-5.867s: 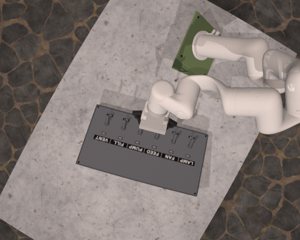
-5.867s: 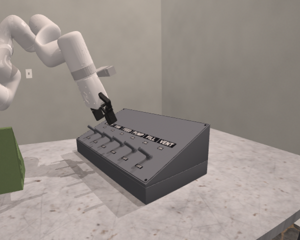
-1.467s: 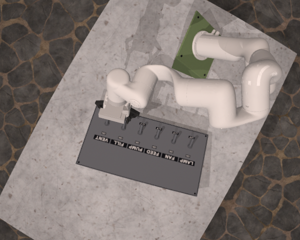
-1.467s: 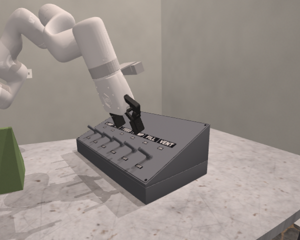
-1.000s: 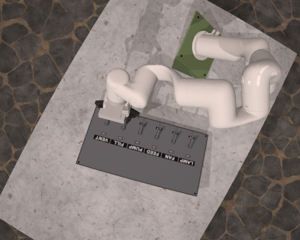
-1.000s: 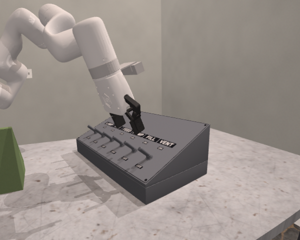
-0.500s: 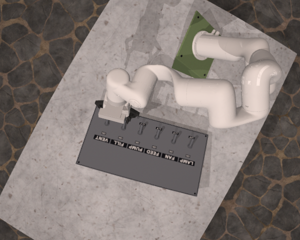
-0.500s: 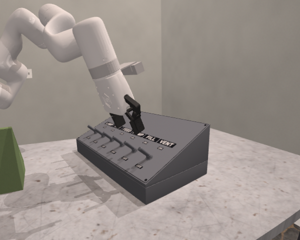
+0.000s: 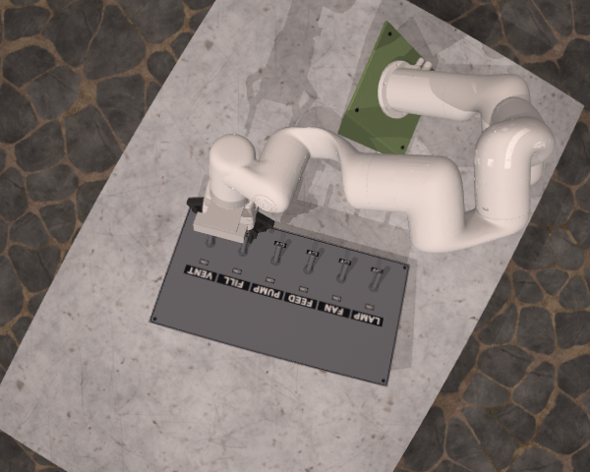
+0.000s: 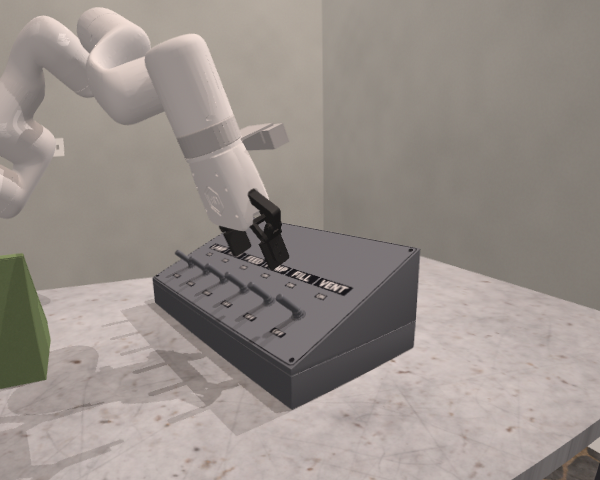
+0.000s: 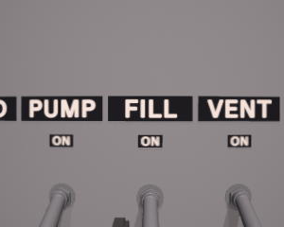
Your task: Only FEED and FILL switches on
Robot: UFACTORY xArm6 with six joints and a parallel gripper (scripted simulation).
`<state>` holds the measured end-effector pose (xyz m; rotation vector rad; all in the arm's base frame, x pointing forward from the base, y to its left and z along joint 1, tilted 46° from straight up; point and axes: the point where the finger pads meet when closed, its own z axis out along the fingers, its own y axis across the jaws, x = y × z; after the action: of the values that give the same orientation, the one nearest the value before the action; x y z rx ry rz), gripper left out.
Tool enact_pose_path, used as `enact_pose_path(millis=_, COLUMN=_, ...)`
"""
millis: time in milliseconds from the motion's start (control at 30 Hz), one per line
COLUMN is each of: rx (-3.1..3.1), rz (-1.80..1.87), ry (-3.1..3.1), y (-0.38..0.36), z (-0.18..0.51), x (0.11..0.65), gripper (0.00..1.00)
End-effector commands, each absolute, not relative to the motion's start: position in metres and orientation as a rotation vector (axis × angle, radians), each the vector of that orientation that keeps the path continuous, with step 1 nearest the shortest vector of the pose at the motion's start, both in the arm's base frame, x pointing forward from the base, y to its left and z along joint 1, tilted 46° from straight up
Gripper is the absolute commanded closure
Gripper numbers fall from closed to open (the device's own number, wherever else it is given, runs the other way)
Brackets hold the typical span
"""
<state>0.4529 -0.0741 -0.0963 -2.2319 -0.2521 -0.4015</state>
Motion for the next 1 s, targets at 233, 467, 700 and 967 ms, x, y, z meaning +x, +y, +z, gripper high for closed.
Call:
enact_pose_path(millis=233, rx=-2.234, rz=-0.406, ry=-0.253, y=-0.08, z=-0.1, x=0.456, gripper=0.0)
enact_pose_path(millis=467, rx=-2.234, rz=-0.406, ry=-0.253, y=-0.093, z=-0.114, x=0.463, gripper=0.0)
enact_pose_path(millis=700, rx=-2.234, rz=-0.406, ry=-0.253, y=-0.104, z=-0.127, x=0.469, gripper=0.0)
enact_pose_path(millis=967, rx=-2.234, rz=-0.406, ry=-0.253, y=-0.118, z=-0.143, x=0.475, gripper=0.0)
